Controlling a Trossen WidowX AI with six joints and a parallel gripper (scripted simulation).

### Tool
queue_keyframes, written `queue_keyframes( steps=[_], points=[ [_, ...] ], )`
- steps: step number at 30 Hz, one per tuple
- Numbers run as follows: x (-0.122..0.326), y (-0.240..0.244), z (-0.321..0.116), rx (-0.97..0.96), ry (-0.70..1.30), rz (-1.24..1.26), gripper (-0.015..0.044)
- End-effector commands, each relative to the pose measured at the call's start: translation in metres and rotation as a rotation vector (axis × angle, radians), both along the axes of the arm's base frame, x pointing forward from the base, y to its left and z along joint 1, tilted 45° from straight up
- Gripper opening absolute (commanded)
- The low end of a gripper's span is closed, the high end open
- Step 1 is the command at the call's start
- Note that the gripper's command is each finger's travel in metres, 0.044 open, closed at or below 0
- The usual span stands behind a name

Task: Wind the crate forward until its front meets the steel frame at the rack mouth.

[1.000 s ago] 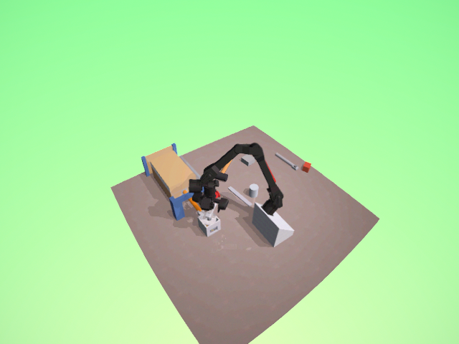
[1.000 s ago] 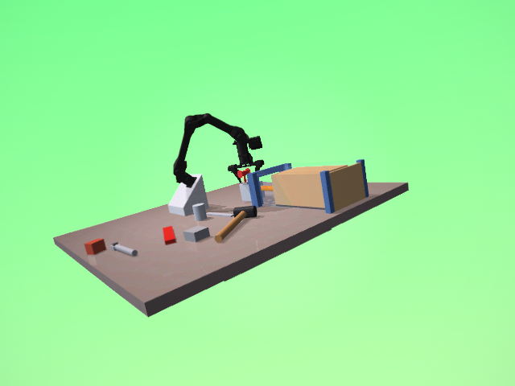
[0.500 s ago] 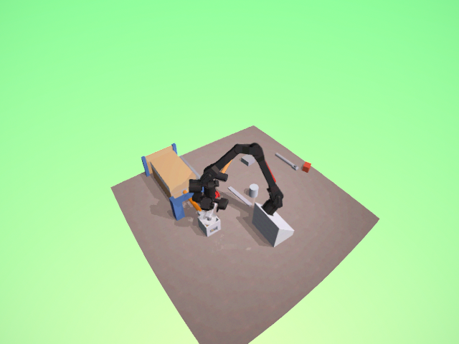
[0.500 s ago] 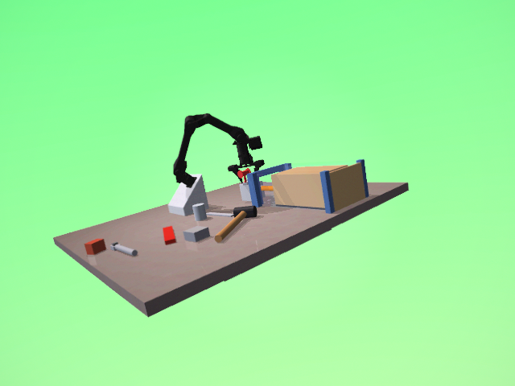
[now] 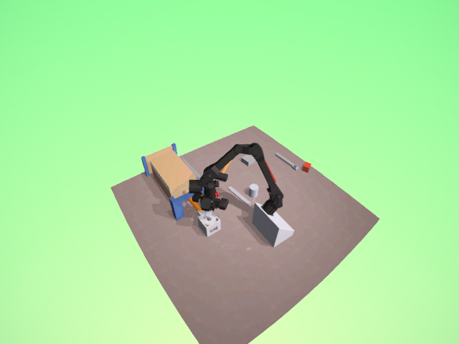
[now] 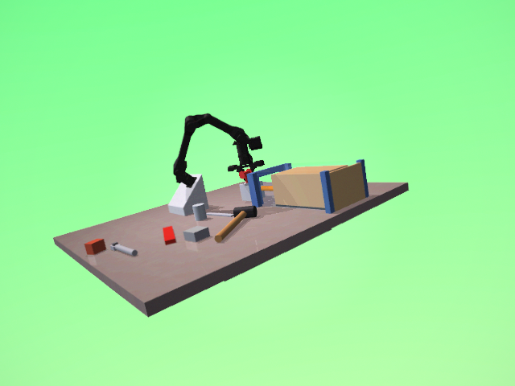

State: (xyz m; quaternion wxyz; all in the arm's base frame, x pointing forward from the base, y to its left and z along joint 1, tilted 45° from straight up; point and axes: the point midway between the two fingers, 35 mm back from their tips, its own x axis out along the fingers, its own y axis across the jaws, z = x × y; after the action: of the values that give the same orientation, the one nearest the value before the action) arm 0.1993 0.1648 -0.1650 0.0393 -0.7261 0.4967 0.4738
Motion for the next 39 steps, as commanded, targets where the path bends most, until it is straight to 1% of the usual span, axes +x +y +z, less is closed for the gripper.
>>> queue_keyframes(
  steps=[1, 3, 5, 10, 25, 33, 39],
  points=[
    [0.0, 0.0, -0.001, 0.003, -0.001, -0.002, 0.0065],
    [0.0, 0.0, -0.001, 0.003, -0.001, -0.002, 0.0052],
    [0.0, 0.0, -0.001, 0.003, -0.001, -0.002, 0.0],
    [0.0, 0.0, -0.001, 0.003, -0.001, -0.002, 0.0],
    [-0.008, 0.004, 0.002, -0.043, -0.095, 0.031, 0.0],
    [-0.007, 0.002, 0.001, -0.031, -0.079, 0.017, 0.0],
    [-0.01, 0.0, 0.002, -0.031, -0.131, -0.039, 0.0]
  ],
)
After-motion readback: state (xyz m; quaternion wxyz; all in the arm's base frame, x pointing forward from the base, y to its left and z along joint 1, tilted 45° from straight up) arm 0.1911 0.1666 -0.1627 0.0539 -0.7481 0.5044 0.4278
